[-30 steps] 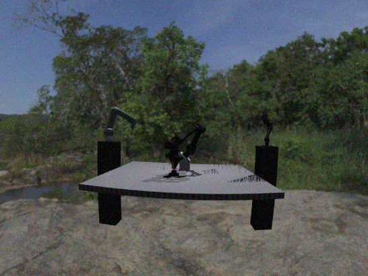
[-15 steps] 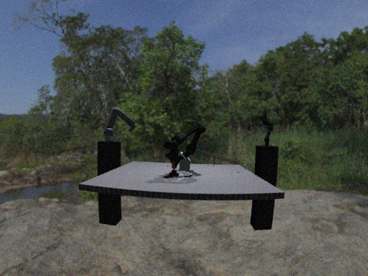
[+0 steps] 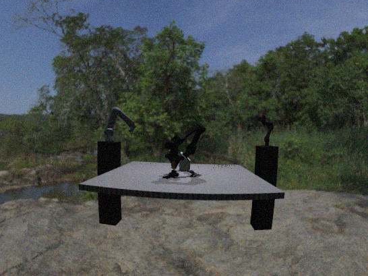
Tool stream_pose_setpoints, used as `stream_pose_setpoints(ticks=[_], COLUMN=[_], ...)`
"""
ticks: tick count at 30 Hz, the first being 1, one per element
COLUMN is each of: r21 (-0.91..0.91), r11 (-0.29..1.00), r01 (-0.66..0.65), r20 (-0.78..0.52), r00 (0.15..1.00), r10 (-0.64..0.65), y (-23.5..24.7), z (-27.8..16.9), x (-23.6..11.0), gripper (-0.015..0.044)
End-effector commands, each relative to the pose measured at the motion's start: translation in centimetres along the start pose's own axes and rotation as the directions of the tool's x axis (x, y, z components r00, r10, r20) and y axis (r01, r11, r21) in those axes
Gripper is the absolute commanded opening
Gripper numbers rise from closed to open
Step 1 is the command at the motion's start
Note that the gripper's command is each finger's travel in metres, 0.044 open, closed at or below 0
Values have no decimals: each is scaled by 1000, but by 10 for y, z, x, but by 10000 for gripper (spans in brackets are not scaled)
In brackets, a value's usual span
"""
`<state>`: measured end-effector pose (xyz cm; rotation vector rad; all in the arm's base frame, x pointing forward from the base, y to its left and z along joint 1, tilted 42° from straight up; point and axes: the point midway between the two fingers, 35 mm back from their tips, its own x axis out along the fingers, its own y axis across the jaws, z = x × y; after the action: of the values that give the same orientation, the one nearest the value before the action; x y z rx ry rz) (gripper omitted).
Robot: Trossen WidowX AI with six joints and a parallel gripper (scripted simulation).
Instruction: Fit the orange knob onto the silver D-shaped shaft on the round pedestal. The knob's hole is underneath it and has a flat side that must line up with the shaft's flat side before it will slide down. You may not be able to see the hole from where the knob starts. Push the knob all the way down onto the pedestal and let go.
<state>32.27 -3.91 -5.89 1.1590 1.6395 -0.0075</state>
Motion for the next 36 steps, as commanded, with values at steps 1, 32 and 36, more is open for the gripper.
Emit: stream_pose_setpoints(ticks=[1, 32, 36], r21=[-6, -214, -214], r11=[1000, 977, 977], r01=[-1, 0, 0], r20=[2, 2, 2], r00=[1000, 1000, 1000], r10=[1, 1, 1], y=[-1, -1, -1], z=[-1, -2, -2], x=[1, 1, -1], gripper=[0, 0, 0])
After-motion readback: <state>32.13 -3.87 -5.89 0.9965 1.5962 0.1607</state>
